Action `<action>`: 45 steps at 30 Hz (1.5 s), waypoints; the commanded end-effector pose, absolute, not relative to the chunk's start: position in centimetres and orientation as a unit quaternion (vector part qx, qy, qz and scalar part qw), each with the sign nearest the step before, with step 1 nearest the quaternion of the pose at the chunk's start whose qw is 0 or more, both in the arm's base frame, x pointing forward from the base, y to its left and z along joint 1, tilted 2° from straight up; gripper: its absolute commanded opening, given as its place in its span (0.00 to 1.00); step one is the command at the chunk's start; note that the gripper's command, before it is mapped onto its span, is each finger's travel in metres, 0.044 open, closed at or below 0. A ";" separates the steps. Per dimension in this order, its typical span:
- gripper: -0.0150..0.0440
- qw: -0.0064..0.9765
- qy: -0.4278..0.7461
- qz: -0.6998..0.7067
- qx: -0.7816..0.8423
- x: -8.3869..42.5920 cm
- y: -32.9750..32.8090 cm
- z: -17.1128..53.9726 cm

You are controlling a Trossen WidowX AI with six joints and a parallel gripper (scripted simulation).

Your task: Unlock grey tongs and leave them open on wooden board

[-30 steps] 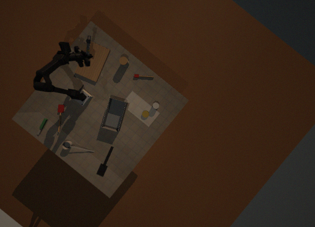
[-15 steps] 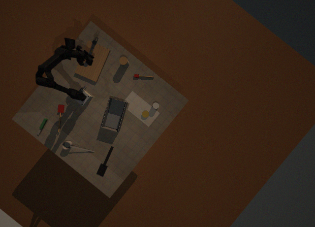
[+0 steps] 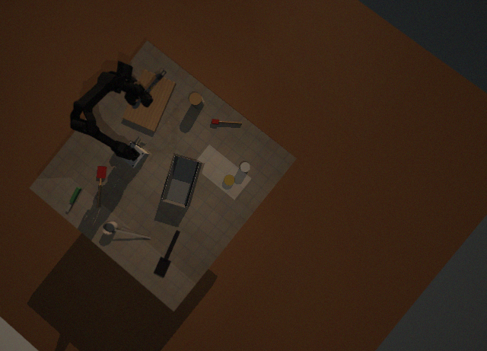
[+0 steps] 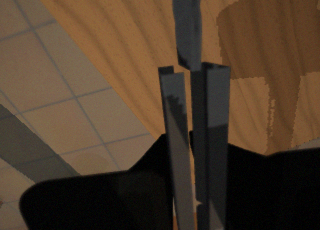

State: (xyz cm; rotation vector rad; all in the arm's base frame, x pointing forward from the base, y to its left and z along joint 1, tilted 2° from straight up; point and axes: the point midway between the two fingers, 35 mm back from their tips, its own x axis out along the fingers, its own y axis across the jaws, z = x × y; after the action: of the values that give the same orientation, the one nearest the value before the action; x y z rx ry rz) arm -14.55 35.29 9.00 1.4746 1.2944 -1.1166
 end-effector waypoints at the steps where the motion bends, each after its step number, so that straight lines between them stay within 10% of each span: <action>1: 0.00 0.431 0.505 -0.473 0.579 -14.5 35.4 9.4; 45: 0.00 0.453 0.458 -0.542 0.540 -14.1 34.9 5.9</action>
State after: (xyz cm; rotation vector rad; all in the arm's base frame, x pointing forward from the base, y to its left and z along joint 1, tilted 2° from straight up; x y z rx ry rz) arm -14.08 34.96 6.39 1.3313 1.1366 -1.3306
